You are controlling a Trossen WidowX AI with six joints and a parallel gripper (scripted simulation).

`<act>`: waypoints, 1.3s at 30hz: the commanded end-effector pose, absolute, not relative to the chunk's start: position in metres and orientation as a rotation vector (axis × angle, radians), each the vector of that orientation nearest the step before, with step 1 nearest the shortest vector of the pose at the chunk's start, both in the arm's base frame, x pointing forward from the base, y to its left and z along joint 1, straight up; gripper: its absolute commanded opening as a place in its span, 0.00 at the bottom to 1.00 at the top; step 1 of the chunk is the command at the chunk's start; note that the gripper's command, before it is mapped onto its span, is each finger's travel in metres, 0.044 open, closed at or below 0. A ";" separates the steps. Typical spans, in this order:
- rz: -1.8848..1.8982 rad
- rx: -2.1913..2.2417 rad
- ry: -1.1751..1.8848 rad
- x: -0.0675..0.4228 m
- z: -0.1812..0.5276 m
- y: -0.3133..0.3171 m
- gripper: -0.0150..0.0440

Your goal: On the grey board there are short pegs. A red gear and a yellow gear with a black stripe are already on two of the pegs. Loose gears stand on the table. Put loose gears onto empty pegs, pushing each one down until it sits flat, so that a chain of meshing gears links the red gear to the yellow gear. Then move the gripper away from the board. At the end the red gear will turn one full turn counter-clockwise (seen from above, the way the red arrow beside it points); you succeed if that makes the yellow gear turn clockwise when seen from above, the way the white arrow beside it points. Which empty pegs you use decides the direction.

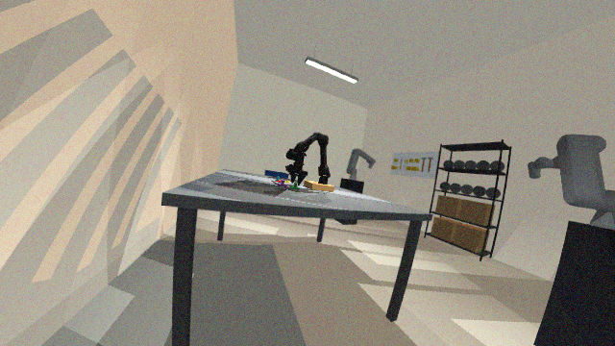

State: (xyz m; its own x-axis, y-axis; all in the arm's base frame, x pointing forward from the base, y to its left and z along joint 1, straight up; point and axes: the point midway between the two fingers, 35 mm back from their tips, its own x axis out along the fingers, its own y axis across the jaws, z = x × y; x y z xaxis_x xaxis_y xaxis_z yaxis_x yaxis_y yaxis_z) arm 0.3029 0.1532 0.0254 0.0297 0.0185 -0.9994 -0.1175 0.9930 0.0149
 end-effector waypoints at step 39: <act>0.104 -0.073 1.543 0.306 0.058 0.153 0.25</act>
